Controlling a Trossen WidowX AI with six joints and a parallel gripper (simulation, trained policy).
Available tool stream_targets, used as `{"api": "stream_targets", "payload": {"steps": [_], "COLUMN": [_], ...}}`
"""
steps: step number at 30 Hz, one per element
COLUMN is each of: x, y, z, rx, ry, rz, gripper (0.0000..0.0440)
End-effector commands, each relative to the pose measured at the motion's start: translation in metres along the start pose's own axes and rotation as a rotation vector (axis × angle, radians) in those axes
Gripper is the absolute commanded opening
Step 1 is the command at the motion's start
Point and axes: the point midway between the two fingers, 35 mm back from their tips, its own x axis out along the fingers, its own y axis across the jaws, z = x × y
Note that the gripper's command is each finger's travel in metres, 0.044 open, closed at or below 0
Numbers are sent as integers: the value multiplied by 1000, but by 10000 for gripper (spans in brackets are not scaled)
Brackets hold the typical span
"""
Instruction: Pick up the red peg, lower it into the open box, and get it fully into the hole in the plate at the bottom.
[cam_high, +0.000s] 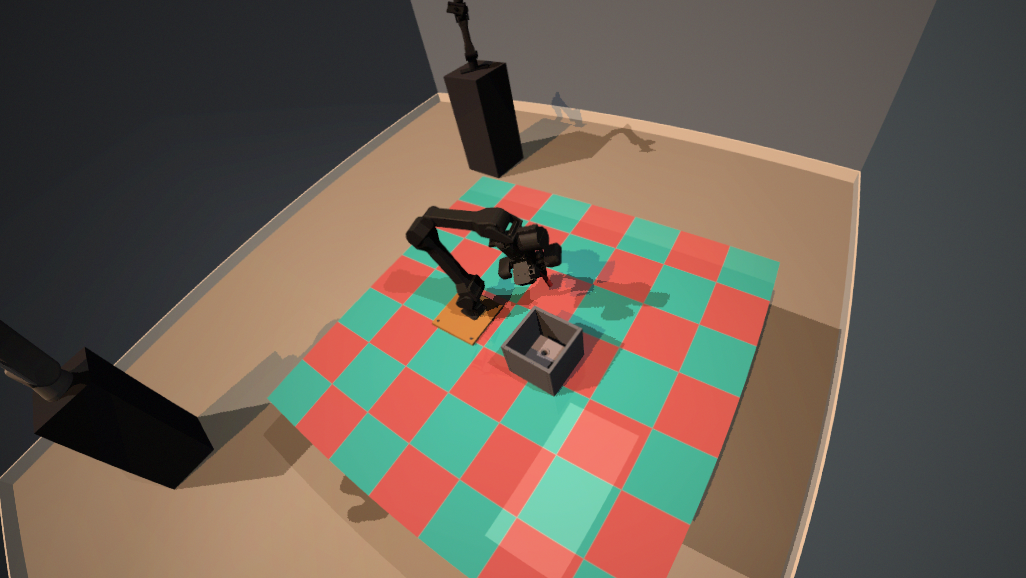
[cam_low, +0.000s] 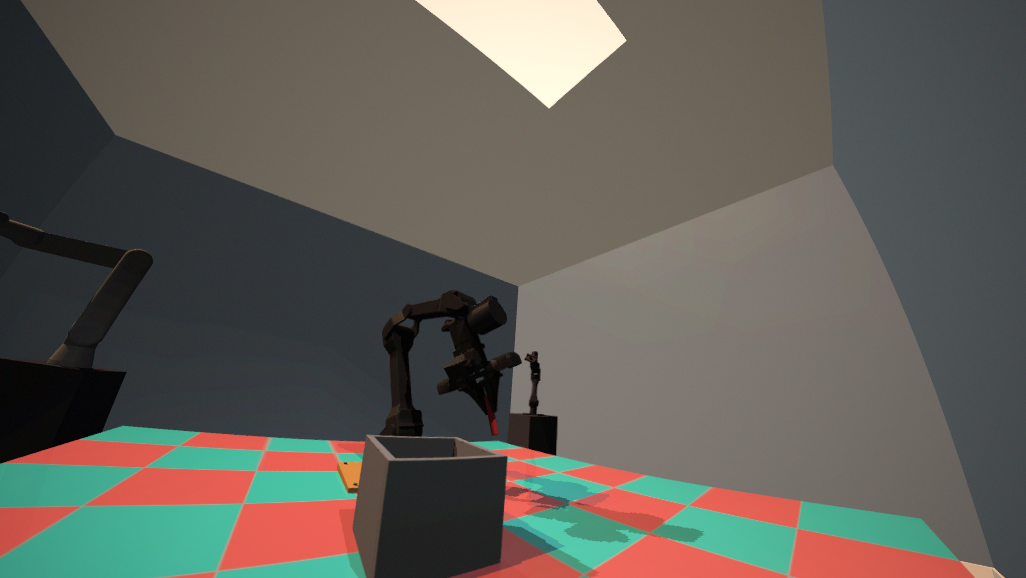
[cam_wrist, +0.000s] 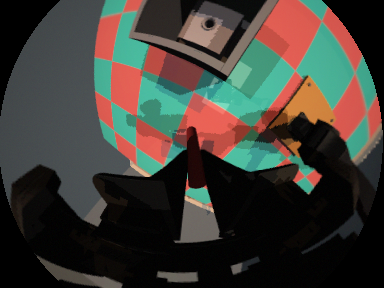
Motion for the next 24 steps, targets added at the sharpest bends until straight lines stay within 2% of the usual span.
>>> {"api": "stream_targets", "payload": {"steps": [1,10,24], "x": [-17,-42,-43], "y": [5,7,-6], "z": [10,48,100], "rx": [4,69,189], "ry": [-51,-182,-249], "rz": [34,46,-47], "gripper": [0,0,0]}}
